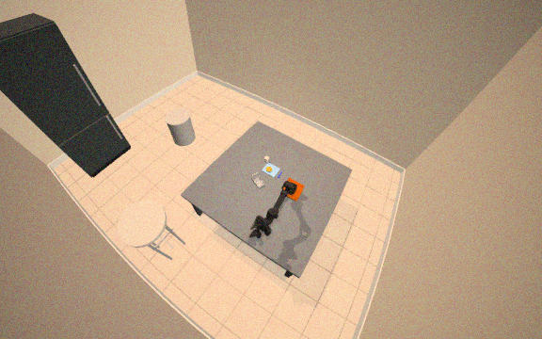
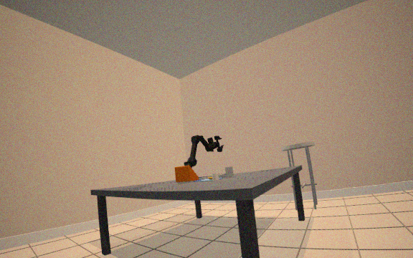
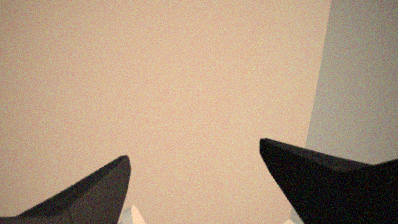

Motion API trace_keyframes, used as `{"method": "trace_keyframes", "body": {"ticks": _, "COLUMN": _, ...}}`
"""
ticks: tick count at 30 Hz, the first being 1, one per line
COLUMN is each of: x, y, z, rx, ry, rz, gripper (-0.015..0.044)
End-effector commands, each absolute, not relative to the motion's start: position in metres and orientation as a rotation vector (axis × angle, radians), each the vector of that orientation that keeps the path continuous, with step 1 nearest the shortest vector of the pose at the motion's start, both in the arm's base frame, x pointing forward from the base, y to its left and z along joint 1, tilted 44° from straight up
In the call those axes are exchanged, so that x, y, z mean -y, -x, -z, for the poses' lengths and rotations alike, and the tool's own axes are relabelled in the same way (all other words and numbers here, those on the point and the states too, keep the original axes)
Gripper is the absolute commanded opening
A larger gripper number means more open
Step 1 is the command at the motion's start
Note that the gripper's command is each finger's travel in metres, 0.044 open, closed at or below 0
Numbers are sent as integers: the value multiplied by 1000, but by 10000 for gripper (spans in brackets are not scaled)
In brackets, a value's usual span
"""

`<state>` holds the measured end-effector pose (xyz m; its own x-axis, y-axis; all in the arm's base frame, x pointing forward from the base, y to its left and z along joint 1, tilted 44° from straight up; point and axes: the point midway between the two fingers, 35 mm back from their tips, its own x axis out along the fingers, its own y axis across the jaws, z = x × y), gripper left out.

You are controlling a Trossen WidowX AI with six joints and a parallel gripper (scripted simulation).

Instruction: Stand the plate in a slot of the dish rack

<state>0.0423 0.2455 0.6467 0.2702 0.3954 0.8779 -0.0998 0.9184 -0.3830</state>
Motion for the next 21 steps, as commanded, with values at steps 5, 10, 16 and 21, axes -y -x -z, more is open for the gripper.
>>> {"method": "trace_keyframes", "body": {"ticks": 5, "x": -292, "y": -75, "z": -616, "rx": 1207, "ry": 499, "rz": -355, "gripper": 400}}
{"method": "trace_keyframes", "body": {"ticks": 10, "x": -296, "y": -96, "z": -605, "rx": 1179, "ry": 541, "rz": -345, "gripper": 400}}
{"method": "trace_keyframes", "body": {"ticks": 16, "x": -311, "y": -122, "z": -590, "rx": 1139, "ry": 626, "rz": -359, "gripper": 400}}
{"method": "trace_keyframes", "body": {"ticks": 21, "x": -331, "y": -152, "z": -570, "rx": 1087, "ry": 739, "rz": -394, "gripper": 400}}
